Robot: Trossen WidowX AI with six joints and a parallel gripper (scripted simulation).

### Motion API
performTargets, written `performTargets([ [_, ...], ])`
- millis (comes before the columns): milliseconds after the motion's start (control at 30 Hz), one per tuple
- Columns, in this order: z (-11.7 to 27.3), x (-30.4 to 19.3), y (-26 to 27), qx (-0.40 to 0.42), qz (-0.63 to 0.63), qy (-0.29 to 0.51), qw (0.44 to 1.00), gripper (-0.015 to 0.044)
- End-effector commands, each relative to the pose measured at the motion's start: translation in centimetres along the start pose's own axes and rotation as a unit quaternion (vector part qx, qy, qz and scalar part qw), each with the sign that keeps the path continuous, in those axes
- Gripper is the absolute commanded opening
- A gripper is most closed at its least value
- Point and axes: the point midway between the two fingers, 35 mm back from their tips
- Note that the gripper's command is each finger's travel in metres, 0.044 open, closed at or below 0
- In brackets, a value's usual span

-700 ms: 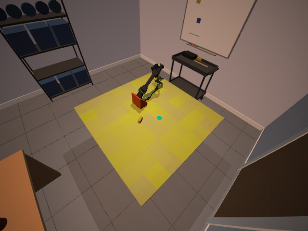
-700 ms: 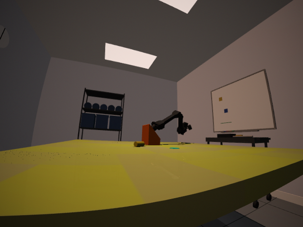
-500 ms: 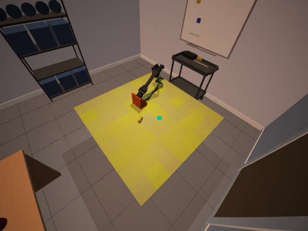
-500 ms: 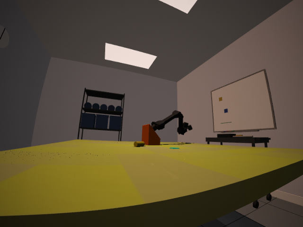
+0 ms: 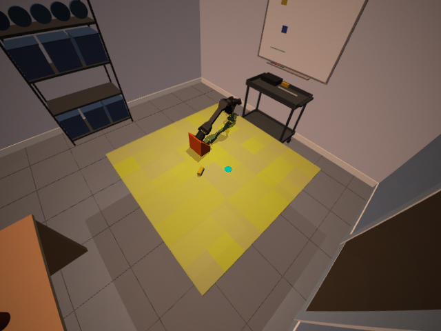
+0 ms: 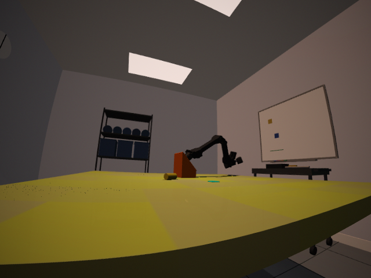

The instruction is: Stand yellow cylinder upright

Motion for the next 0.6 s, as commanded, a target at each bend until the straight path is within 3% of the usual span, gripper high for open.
performTargets([
  [0,1.1,-2.1,-1.6,-0.006,-0.004,0.036,0.999,0.0309],
  [567,6.9,-8.8,-9.3,-0.048,-0.018,0.17,0.984,0.0309],
])
Point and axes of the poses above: the point midway between the two fingers, 35 mm back from their tips, its own z axis back along the fingers, its own y axis across the jaws, x = y × z, and after that the axes turned 3 degrees about -z, right-handed
